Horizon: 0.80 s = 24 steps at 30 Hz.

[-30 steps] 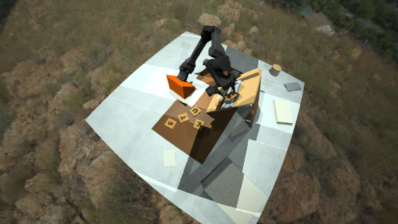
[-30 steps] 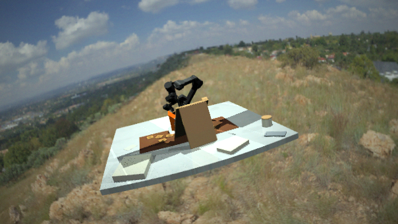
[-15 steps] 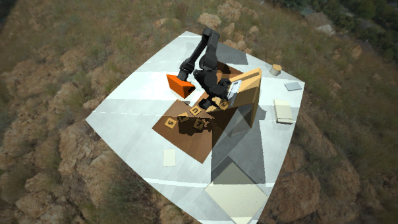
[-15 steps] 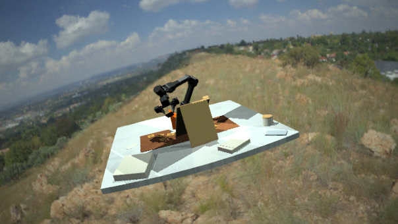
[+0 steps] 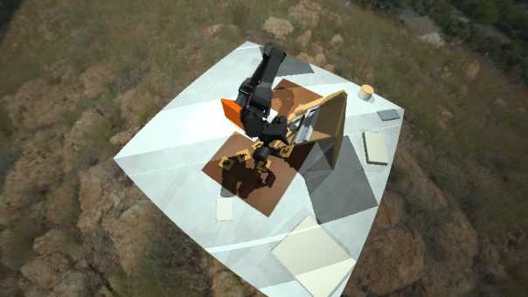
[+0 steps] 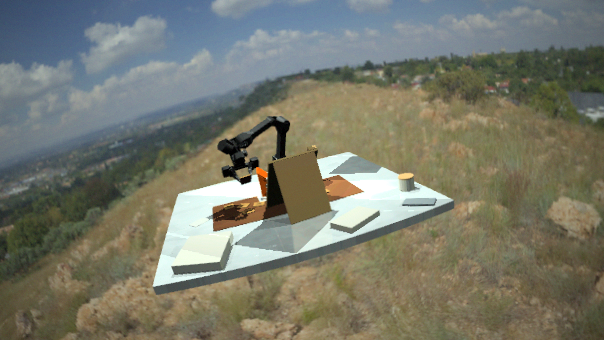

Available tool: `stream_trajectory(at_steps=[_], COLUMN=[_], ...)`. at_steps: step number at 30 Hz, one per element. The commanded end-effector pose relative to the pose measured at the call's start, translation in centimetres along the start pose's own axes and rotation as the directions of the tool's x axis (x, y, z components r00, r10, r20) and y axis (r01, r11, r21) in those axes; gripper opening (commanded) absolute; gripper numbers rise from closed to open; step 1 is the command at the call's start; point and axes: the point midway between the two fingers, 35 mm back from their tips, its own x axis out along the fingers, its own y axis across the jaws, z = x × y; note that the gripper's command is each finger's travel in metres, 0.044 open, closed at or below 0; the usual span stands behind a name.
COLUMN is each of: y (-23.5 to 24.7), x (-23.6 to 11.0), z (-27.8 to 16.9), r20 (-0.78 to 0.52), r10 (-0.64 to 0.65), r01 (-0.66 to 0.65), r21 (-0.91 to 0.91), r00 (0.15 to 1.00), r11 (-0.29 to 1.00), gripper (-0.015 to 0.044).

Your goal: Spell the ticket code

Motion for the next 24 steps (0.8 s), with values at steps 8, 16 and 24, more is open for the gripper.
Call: stream_trajectory(at_steps=[8,16,24], y=[-0.8,-0.9,-0.6], x=[0.5,3.4,5.0], z=[-0.2,-0.1,0.0], r20=[0.013,0.012,0.017], r10=[0.008,0.007,0.011], r01=[-0.007,-0.007,-0.011], r21=[-0.053,-0.053,-0.053], r00=[1.0,1.0,1.0], r11=[0.999,0.999,0.999], gripper=[0.0,0.0,0.0])
